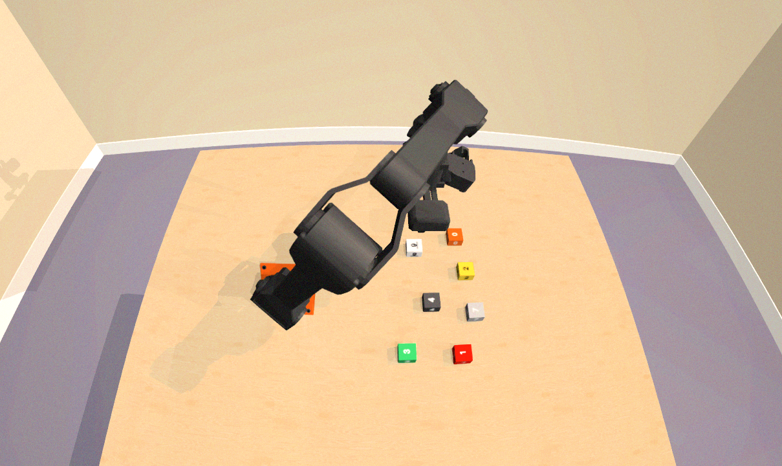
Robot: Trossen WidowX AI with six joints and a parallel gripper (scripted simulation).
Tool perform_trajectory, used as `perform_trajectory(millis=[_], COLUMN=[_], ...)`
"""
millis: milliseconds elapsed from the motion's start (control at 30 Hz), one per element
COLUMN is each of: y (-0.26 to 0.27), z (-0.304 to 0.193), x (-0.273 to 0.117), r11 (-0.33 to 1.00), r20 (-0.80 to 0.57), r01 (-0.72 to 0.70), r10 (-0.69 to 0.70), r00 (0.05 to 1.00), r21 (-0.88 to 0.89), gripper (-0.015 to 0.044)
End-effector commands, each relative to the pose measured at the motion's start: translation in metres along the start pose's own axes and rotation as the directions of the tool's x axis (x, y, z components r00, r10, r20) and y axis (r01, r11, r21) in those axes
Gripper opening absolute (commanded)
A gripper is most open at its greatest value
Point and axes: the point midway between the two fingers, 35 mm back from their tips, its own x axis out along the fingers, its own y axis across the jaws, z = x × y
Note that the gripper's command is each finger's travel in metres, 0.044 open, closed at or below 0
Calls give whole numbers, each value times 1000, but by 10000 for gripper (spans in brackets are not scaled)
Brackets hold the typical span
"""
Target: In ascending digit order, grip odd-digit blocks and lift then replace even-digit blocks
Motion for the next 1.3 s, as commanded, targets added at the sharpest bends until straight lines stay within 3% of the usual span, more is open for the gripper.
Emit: perform_trajectory(millis=[0, 200, 567, 1267], y=[1, 3, 19, 16], z=[0, 6, 95, 97], x=[1, 0, 0, 0], r11=[1000, 1000, 1000, 1000], r20=[-4, -4, 0, 0], r01=[-1, -2, -2, -2], r10=[1, 2, 2, 2], r00=[1000, 1000, 1000, 1000], r21=[6, 5, 9, 10], gripper=[400, 400, 400, 400])
